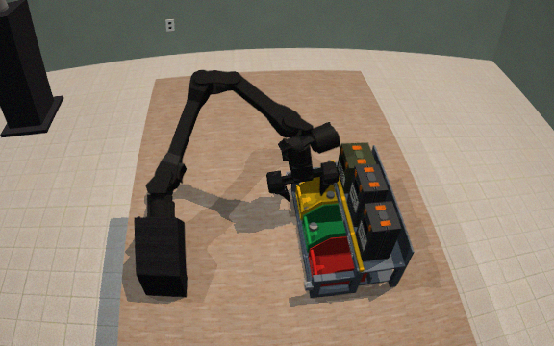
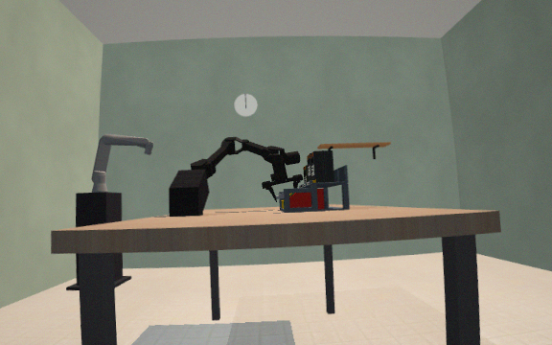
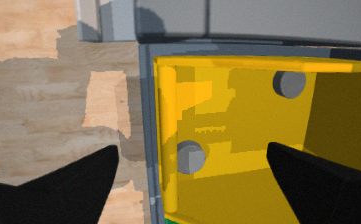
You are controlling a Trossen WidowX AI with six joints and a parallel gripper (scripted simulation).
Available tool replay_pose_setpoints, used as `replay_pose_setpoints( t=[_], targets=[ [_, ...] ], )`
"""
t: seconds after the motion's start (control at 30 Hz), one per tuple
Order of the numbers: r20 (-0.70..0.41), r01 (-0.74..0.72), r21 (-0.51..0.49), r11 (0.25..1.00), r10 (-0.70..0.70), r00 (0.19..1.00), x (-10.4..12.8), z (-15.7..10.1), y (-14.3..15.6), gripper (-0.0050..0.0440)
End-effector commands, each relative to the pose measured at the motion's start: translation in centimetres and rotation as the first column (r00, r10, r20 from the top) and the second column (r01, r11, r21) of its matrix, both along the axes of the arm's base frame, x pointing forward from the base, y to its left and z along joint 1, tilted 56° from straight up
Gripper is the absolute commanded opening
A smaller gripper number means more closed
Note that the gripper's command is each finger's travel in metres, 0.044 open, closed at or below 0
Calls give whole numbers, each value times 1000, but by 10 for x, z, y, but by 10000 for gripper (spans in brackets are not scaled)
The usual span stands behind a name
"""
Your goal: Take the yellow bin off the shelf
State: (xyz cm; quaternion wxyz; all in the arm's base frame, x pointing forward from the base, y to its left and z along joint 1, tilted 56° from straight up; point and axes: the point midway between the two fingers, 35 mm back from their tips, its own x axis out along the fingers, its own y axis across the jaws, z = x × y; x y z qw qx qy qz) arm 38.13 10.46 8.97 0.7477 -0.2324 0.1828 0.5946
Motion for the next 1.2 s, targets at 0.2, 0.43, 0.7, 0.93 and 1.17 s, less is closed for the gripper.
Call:
replay_pose_setpoints(
  t=[0.2, 0.43, 0.7, 0.93, 1.17],
  targets=[
    [19, 4, -1, 1000, -4, 1000, -1, 7, -1, 425],
    [19, 4, -1, 1000, -4, 1000, -2, 8, -3, 425],
    [19, 4, -1, 1000, -4, 1000, -4, 9, -4, 425],
    [19, 6, -2, 1000, -6, 1000, -3, 9, -5, 425],
    [19, 4, -1, 1000, -4, 1000, -5, 10, -6, 425]
  ],
)
